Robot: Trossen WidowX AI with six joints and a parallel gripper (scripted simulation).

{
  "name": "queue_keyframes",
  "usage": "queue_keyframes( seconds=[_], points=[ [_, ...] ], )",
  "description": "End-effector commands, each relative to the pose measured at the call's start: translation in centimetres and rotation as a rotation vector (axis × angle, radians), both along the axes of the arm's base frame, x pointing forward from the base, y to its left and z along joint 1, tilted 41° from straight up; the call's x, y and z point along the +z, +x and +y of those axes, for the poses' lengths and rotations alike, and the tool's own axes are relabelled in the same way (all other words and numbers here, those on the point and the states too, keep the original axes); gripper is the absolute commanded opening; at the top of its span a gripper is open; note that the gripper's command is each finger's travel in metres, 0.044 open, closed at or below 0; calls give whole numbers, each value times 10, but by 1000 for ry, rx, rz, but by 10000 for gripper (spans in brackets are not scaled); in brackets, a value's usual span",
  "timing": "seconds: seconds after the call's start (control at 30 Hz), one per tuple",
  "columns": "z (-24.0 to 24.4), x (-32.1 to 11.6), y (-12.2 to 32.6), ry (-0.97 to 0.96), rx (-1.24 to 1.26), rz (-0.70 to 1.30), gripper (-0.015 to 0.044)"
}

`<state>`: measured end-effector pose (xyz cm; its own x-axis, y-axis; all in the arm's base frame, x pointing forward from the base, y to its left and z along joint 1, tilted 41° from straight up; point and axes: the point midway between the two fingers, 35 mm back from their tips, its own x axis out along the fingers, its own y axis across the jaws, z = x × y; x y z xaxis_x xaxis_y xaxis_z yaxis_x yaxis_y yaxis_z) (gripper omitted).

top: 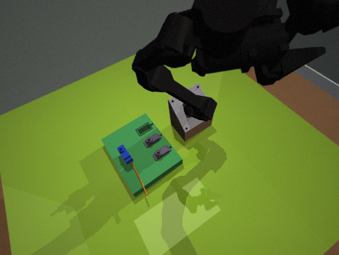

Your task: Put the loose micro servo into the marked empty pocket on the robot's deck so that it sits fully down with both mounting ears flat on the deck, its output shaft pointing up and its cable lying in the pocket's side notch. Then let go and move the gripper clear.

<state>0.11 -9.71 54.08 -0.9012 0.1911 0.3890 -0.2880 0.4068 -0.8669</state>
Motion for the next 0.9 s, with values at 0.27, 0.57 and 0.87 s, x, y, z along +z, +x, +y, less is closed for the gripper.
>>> queue_keyframes(
  seconds=[0.27,0.57,0.87],
  points=[
    [32,1,-28,-111,-117,-12,440],
    [47,-1,-41,-172,-172,-25,440],
    [73,-6,-54,-272,-256,-33,440]
  ],
)
